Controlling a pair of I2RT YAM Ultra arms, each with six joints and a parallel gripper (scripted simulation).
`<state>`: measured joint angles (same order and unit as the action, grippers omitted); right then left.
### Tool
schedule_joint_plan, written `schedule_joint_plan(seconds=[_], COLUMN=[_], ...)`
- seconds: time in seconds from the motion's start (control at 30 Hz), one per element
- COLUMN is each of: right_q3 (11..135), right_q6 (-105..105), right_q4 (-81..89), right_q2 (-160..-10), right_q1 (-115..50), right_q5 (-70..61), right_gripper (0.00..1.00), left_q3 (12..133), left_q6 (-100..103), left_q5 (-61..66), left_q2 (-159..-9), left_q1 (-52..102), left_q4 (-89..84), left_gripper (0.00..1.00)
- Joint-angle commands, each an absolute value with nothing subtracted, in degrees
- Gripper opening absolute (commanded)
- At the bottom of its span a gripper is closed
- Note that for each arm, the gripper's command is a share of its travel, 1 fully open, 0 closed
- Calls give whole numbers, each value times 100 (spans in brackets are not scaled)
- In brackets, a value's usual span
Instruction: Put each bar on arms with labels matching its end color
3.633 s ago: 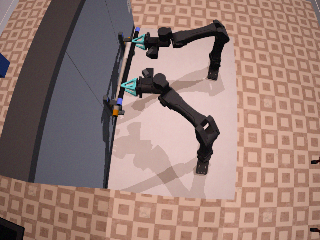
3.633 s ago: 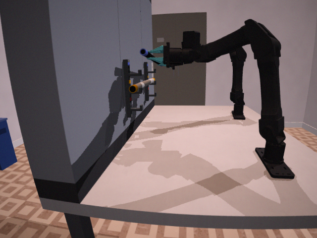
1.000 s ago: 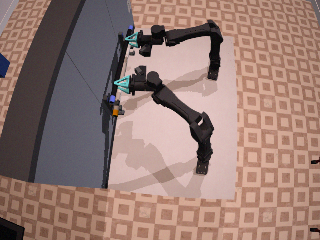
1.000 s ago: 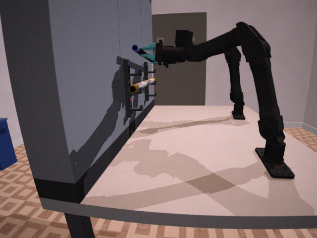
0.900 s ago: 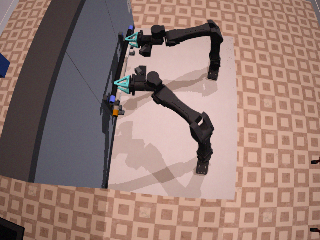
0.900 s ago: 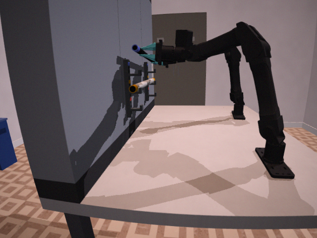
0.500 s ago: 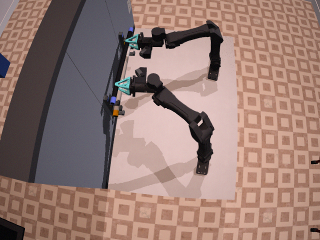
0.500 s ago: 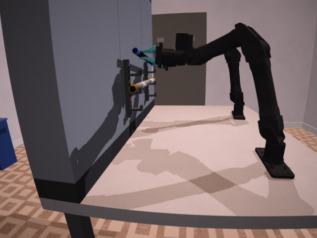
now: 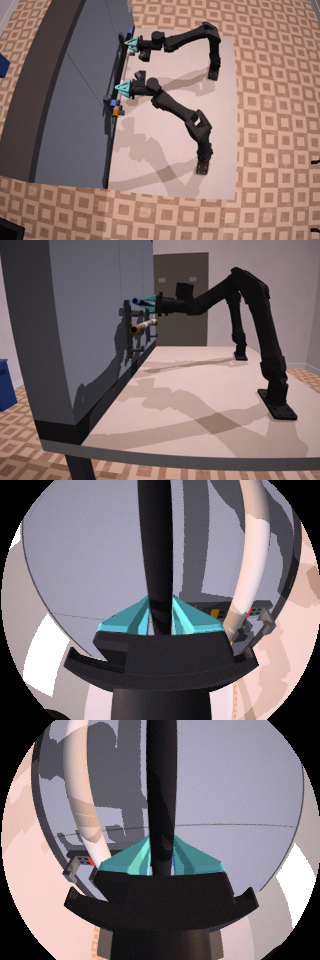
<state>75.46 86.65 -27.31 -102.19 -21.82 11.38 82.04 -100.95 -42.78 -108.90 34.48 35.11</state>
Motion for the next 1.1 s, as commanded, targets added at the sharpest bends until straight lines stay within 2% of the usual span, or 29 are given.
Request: schedule_joint_plan(seconds=[0.0, 0.83, 1.07], right_q3=[7502, 7398, 7425], right_q6=[8569, 8663, 8730], right_q4=[-3127, -3330, -3210], right_q2=[-10188, -10341, -10431], right_q1=[-2177, -2156, -2134], right_q5=[1138, 1123, 1096], right_gripper=[0, 0, 10], left_q3=[8246, 8073, 8037], left_q6=[-10379, -10139, -9889], left_q5=[-4171, -4178, -4213], left_q2=[-10818, -10936, -11026], left_q1=[3405, 3391, 3381], left_q4=[3805, 3969, 3838], left_gripper=[0, 0, 11])
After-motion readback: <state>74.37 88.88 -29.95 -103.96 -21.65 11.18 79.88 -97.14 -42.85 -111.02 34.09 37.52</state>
